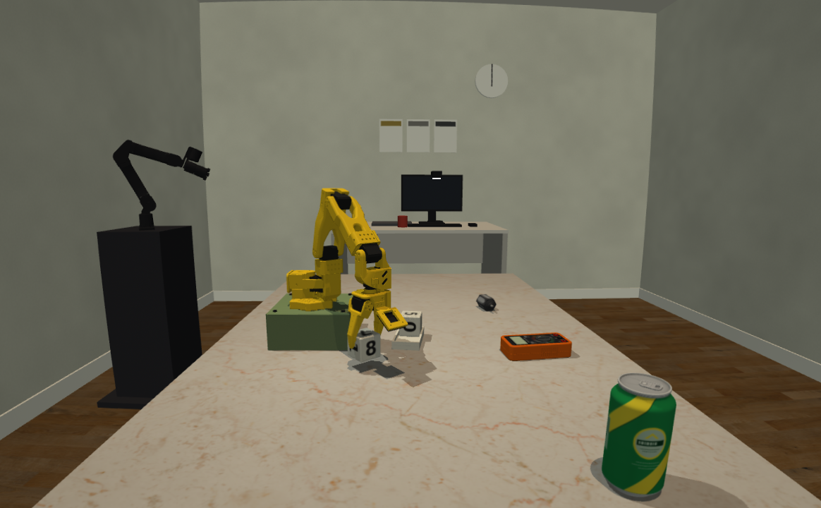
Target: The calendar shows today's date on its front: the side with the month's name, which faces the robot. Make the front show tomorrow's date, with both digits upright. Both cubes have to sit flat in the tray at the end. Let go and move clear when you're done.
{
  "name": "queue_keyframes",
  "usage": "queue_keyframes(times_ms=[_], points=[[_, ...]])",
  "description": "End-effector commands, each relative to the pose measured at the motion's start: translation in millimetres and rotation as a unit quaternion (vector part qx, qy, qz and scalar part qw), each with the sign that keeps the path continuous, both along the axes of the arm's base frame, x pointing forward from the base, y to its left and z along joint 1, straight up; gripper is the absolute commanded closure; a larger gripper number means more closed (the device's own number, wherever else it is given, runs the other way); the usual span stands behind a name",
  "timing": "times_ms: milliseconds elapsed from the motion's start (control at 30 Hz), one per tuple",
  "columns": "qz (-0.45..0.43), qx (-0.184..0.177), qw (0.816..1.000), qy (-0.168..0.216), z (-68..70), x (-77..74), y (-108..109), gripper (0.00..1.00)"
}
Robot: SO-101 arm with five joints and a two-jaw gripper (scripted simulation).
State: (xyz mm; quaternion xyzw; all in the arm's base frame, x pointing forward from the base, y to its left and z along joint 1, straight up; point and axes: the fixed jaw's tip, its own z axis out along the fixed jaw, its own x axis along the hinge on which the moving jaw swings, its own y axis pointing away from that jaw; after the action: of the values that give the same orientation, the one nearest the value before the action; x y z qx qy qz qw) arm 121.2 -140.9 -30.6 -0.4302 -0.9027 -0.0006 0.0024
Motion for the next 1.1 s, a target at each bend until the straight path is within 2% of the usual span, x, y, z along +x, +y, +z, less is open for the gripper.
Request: queue_keyframes(times_ms=[0, 1067], points=[[0.001, 0.005, 1.0, 0.003, -3.3, -3.0, 2, 1.0], [0.001, 0.005, 1.0, 0.003, -14.9, -3.1, 2, 1.0]])
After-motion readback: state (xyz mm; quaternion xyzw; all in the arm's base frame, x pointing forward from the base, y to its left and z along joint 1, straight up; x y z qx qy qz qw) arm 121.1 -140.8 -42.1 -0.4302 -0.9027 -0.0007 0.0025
